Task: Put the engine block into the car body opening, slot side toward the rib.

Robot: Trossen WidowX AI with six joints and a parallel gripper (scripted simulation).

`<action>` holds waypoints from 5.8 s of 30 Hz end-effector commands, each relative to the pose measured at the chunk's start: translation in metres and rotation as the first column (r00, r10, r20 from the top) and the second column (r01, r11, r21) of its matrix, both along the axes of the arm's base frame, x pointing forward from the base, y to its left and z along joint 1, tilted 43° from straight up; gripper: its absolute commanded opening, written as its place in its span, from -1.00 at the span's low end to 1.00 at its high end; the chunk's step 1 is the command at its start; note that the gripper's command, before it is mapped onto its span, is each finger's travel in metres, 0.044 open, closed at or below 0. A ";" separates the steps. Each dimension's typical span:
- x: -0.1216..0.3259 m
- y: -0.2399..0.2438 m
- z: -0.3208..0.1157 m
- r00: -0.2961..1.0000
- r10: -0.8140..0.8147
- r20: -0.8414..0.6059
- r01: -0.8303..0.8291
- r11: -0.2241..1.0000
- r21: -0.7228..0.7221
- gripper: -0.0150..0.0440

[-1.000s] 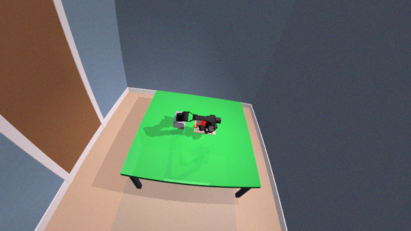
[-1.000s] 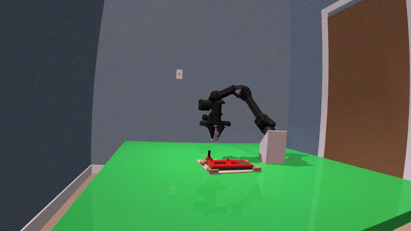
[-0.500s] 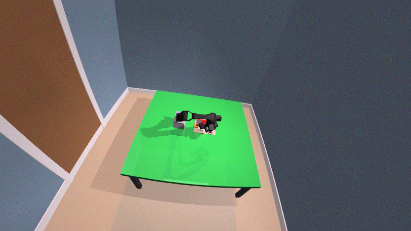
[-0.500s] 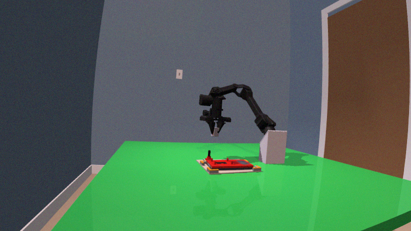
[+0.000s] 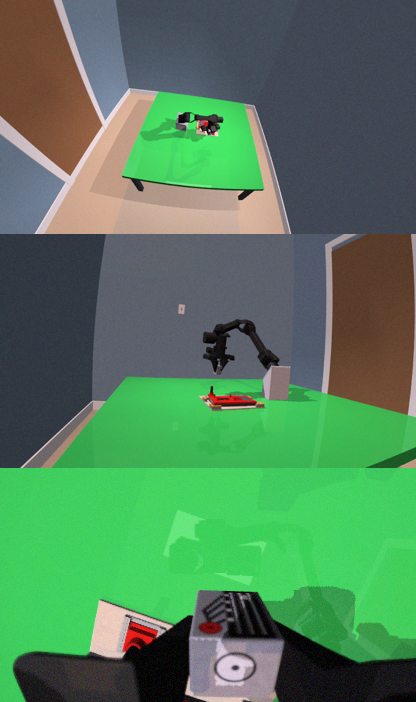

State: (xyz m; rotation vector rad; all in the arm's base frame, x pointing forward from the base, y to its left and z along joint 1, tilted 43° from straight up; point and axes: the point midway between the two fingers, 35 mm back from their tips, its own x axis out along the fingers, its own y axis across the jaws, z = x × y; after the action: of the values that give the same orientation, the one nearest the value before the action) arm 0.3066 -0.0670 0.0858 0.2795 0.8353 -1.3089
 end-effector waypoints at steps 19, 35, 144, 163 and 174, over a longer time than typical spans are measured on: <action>-0.010 0.009 -0.021 0.971 0.211 0.111 -0.113 0.817 -0.565 -0.49; -0.011 -0.015 -0.046 0.971 0.214 0.110 -0.114 0.814 -0.570 -0.49; -0.024 -0.024 -0.097 0.973 0.214 0.091 -0.127 0.816 -0.563 1.00; -0.012 -0.022 -0.097 0.904 0.287 -0.318 -0.412 0.786 -0.461 1.00; -0.004 -0.020 -0.095 0.698 0.359 -0.620 -0.622 0.733 -0.275 1.00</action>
State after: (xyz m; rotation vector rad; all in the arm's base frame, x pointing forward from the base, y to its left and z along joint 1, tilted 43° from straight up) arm 0.2975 -0.0884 -0.0106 -0.6547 0.8657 -1.0550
